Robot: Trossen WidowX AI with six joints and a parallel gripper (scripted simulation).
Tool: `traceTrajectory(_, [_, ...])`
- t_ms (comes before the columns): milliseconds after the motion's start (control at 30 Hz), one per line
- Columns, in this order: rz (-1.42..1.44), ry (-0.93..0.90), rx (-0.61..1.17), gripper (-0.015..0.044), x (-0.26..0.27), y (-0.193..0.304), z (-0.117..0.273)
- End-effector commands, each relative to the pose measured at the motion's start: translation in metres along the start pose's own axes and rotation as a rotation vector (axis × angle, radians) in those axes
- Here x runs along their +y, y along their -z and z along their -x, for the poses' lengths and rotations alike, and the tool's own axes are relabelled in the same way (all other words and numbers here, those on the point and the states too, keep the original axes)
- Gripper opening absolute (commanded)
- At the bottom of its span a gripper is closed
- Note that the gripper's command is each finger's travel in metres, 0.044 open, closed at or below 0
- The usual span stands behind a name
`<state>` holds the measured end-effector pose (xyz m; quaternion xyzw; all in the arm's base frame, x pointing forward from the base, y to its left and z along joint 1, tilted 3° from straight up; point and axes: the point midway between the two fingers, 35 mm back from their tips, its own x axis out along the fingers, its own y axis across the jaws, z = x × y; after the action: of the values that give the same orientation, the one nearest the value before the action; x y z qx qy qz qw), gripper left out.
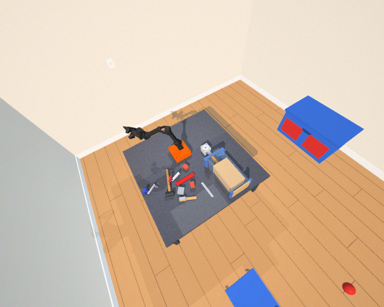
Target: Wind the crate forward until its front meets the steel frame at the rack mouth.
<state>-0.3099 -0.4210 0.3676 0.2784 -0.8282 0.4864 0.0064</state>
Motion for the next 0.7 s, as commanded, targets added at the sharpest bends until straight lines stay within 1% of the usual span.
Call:
traceTrajectory(0, [-0.002, 0.0, -0.005, 0.0426, -0.001, -0.002, 0.001])
traceTrajectory(33, [-0.007, 0.0, -0.018, 0.044, -0.003, -0.008, 0.004])
traceTrajectory(133, [-0.025, 0.002, -0.103, 0.044, -0.015, -0.041, 0.024])
traceTrajectory(333, [0.044, 0.01, -0.31, 0.044, -0.034, -0.1, 0.056])
traceTrajectory(500, [0.146, 0.031, -0.577, 0.044, -0.055, -0.167, 0.113])
traceTrajectory(667, [0.255, 0.065, -0.84, 0.044, -0.071, -0.219, 0.185])
